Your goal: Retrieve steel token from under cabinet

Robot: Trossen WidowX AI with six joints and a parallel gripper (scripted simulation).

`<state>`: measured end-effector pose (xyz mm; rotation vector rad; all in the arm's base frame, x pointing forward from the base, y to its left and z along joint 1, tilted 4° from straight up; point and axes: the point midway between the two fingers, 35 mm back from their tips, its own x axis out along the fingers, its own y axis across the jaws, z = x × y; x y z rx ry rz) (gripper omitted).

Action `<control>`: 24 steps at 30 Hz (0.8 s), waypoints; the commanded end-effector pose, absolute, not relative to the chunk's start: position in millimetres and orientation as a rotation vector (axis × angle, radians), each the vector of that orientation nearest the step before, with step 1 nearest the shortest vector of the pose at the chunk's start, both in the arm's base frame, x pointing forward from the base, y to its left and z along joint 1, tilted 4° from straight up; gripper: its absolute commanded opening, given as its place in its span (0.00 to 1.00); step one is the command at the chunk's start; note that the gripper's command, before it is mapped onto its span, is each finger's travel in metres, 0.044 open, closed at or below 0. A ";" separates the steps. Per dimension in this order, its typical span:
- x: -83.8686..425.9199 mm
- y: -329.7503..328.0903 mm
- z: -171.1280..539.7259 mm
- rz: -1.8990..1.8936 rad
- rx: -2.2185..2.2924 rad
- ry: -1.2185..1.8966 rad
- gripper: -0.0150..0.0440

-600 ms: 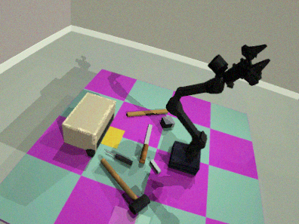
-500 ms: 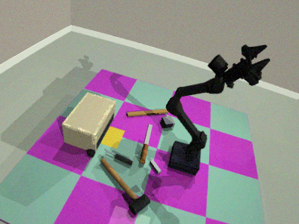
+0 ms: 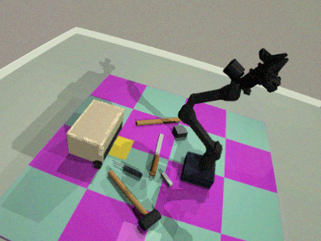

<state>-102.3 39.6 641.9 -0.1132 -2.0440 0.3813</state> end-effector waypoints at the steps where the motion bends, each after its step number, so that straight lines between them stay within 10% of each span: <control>1: -102.0 39.4 631.3 0.382 -0.114 -2.045 0.28; 19: -101.2 39.0 630.7 0.385 -0.109 -2.044 0.25; 24: -111.6 44.8 626.2 0.439 -0.116 -2.059 0.48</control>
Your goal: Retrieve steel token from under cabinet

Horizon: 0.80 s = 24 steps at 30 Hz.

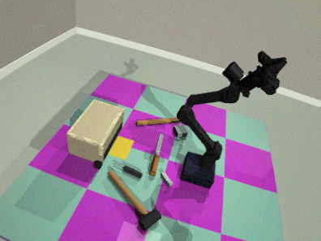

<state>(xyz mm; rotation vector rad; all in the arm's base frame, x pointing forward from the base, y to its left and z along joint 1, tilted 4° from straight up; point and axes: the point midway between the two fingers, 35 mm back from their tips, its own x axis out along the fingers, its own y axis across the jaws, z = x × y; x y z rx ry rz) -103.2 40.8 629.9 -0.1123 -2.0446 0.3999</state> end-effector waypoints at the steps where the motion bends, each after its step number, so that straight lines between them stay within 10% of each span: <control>1: -114.4 46.6 624.8 0.455 -0.119 -2.063 0.52; 6: -128.0 56.6 617.7 0.538 -0.136 -2.077 0.71; 24: -165.5 103.7 587.1 0.860 -0.235 -2.054 0.71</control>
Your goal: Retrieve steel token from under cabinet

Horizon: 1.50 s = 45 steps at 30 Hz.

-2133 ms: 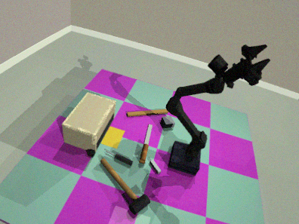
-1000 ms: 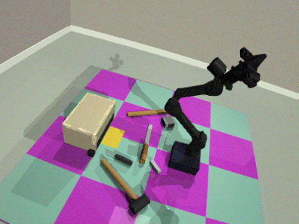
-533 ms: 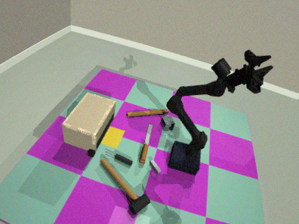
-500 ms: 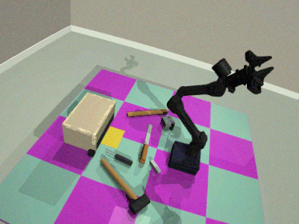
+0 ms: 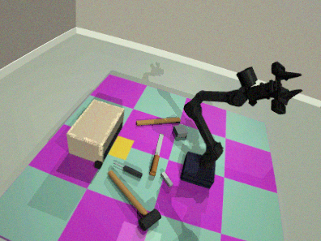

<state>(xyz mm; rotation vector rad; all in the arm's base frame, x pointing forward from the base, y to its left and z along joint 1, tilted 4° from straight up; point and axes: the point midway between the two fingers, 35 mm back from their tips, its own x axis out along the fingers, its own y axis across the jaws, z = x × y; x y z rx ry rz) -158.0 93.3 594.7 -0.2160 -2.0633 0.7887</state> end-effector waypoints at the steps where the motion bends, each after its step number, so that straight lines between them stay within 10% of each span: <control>1: -166.9 106.8 585.1 0.878 -0.242 -2.048 0.71; 45: -155.4 255.1 487.0 1.537 -0.557 -1.388 0.71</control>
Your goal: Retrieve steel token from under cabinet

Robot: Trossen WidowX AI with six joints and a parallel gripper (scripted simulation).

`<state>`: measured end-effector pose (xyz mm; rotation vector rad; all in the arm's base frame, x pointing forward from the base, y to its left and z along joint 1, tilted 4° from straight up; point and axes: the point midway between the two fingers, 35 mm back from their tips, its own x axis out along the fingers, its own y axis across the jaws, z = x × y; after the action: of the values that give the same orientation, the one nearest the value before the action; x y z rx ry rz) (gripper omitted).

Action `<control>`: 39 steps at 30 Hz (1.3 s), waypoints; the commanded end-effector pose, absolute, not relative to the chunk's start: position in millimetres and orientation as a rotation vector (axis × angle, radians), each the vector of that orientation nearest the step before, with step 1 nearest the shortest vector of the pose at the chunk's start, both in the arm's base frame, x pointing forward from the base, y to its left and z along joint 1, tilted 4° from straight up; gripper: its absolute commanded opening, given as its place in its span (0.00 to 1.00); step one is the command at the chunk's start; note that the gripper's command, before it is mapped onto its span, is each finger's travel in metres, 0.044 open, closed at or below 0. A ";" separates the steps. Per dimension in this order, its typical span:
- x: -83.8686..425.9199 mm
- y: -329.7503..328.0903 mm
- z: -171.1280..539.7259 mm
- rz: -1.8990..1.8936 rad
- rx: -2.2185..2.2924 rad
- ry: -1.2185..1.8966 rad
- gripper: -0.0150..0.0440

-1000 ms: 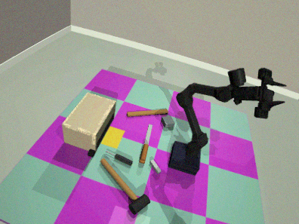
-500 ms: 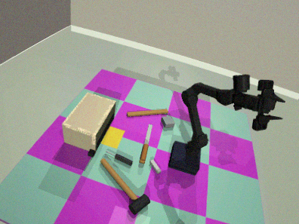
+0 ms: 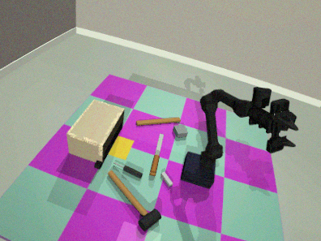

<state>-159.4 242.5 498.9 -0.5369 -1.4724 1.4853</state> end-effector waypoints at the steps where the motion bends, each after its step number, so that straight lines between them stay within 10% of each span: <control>1: -153.7 258.5 484.1 1.548 -0.562 -1.364 0.71; 39: -38.8 343.3 383.2 1.573 -0.635 -0.446 0.71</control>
<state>-51.5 337.7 396.1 -0.6395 -0.5488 1.5856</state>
